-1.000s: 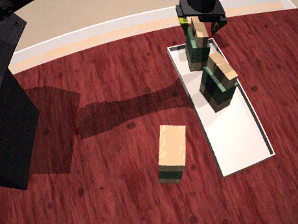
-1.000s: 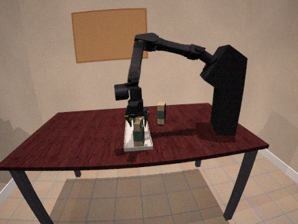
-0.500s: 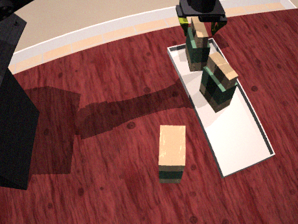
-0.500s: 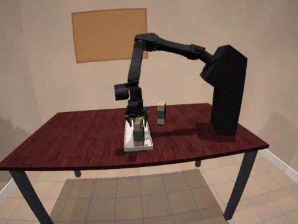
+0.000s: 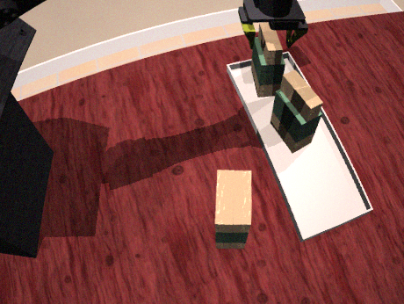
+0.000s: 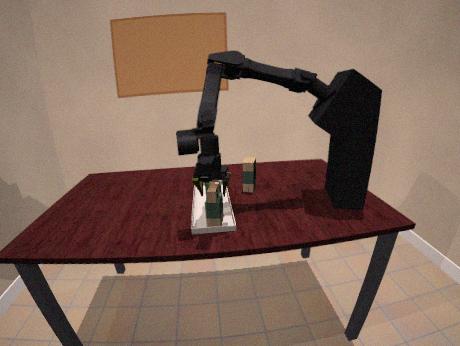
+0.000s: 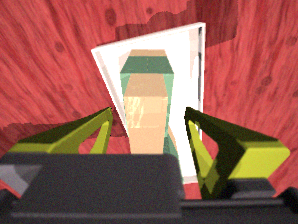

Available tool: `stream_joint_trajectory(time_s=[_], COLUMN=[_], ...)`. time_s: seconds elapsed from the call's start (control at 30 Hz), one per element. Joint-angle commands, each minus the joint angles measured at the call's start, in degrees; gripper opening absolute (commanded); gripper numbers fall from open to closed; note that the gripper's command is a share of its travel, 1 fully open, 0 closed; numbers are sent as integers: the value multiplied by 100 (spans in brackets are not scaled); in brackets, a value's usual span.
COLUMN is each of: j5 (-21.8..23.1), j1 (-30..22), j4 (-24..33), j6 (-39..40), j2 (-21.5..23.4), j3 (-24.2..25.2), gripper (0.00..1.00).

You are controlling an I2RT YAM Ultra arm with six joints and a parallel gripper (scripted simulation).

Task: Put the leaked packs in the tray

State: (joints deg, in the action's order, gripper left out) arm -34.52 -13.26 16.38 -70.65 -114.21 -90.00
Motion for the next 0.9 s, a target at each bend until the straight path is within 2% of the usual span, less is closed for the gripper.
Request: stream_joint_trajectory(time_s=[0.0, 0.57, 0.73, 0.77, 0.87], j5=[66, 66, -5, -70, -234], j1=[-114, -114, -154, -200, -415], j4=[-11, -11, 115, 188, 490], j6=[-47, -47, 52, 85, 245], j2=[93, 93, 253, 332, 735], j3=[-184, -184, -134, 139, 327], gripper=[76, 76, 76, 76, 76])
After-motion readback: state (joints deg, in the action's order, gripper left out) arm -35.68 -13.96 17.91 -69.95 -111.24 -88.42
